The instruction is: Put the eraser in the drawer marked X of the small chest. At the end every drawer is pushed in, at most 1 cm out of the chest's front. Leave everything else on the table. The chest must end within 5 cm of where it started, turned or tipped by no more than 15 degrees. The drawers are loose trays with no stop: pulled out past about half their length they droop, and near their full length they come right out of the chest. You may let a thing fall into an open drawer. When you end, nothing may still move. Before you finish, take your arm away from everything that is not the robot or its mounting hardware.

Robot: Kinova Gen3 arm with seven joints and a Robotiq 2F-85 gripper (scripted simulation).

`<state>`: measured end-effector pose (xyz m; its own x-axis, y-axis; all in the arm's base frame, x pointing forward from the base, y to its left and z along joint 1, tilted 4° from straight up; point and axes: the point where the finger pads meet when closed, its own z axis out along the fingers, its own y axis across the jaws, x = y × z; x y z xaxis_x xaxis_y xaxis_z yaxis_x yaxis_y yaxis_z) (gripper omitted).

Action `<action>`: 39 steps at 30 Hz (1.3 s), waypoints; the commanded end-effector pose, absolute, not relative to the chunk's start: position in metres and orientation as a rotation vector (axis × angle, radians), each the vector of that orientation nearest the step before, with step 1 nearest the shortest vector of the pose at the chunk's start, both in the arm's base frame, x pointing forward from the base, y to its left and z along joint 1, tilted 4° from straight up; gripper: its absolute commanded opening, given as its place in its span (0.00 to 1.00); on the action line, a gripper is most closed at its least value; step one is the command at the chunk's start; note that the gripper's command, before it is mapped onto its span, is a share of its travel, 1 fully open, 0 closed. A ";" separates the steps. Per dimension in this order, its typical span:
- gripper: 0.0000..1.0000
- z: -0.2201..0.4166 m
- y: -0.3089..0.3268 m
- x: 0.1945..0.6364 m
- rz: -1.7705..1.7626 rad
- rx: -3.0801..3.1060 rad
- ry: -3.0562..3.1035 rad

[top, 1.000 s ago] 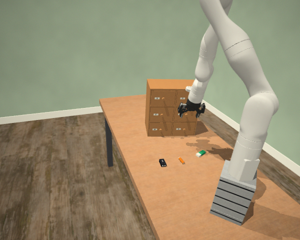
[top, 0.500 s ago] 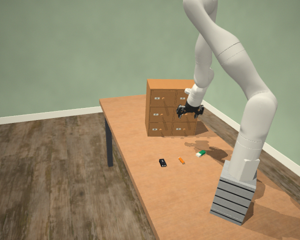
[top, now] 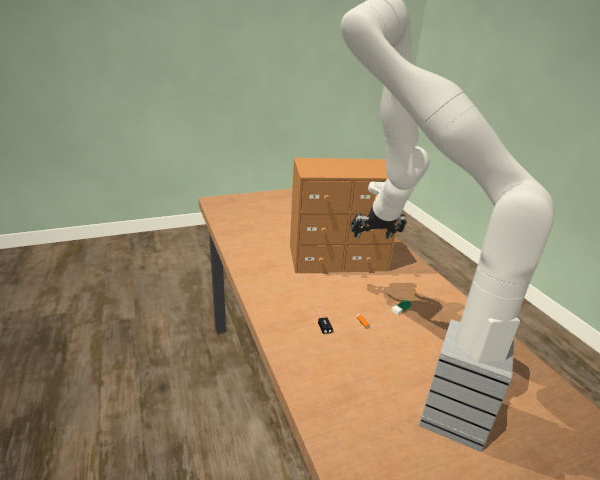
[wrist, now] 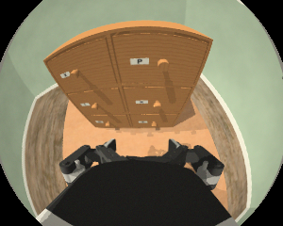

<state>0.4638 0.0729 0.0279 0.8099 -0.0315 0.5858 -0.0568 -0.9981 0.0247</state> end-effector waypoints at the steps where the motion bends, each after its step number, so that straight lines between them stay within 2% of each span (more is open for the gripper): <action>1: 1.00 0.019 0.072 0.459 0.955 2.936 -0.052; 39: 1.00 -0.001 0.071 0.477 1.322 2.786 -0.041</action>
<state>0.4806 0.0738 0.0074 0.6295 -0.0138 0.7769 -0.0522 -0.9983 0.0246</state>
